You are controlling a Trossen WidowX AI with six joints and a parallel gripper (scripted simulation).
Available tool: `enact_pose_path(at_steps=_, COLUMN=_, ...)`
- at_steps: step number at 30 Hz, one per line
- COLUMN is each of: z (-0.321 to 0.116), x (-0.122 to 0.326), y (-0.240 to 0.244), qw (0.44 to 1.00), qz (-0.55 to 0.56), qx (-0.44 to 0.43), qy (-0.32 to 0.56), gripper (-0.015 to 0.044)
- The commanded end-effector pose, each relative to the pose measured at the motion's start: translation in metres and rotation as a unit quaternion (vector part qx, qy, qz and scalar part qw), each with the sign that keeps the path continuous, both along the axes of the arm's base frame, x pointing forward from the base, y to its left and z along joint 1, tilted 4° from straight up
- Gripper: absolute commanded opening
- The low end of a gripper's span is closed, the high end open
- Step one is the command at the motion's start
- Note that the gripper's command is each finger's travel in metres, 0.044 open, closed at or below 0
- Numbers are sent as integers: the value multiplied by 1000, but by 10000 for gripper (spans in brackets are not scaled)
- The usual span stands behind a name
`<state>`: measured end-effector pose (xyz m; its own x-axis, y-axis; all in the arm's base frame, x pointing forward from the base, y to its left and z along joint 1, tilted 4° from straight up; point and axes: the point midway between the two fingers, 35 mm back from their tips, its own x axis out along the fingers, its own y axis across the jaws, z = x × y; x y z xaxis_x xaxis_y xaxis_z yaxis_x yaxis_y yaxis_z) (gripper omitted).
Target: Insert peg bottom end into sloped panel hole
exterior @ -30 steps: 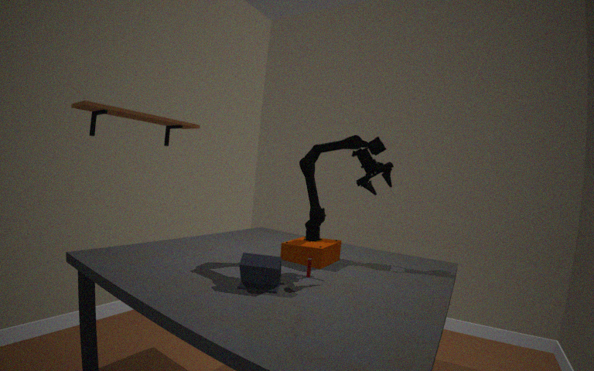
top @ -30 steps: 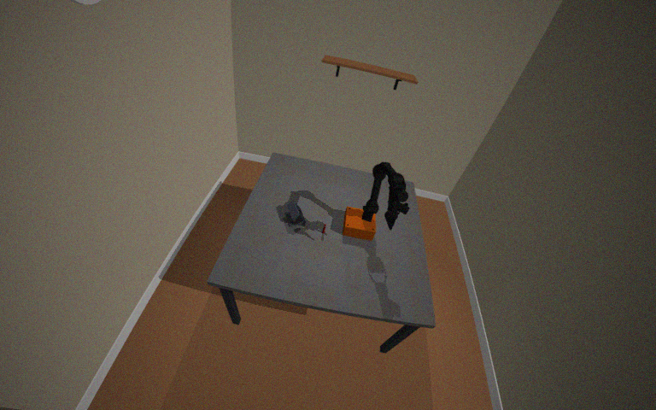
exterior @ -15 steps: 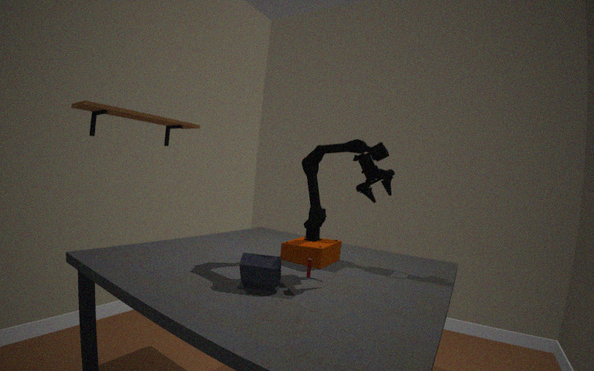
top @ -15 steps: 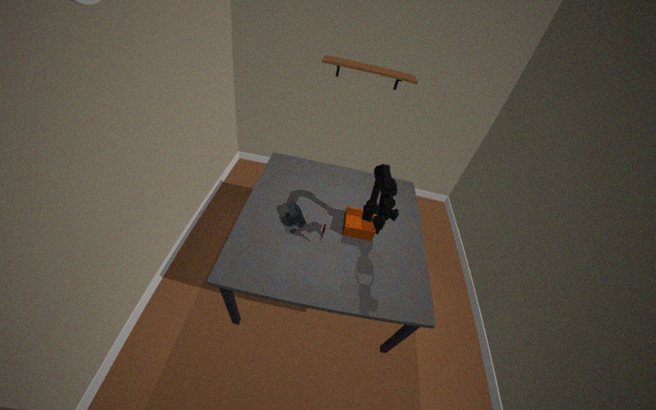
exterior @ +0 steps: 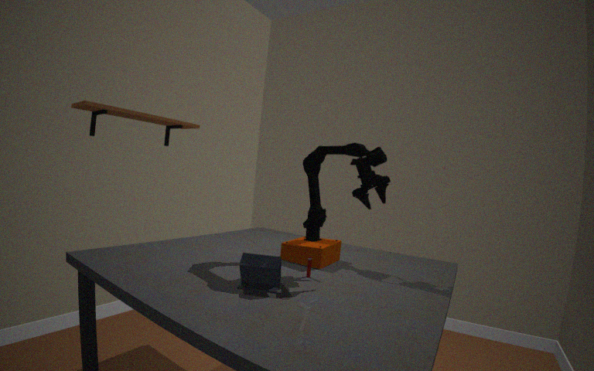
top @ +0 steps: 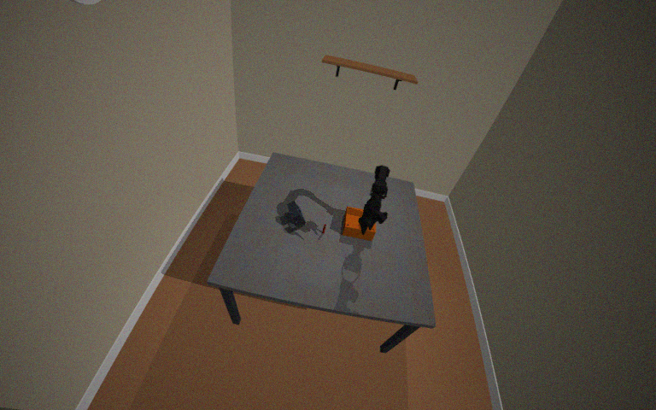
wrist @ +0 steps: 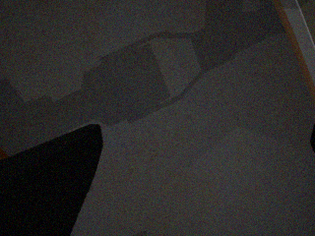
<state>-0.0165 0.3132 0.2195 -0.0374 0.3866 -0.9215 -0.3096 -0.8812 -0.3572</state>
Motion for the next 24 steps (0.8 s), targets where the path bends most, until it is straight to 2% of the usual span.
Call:
enact_pose_path(at_steps=1, z=-10, x=16, y=1, qw=1000, qz=-23, qx=-13, qy=-4, gripper=440)
enact_pose_path(at_steps=24, z=-59, x=110, y=-7, qw=994, qz=-65, qx=-73, qy=-45, gripper=440)
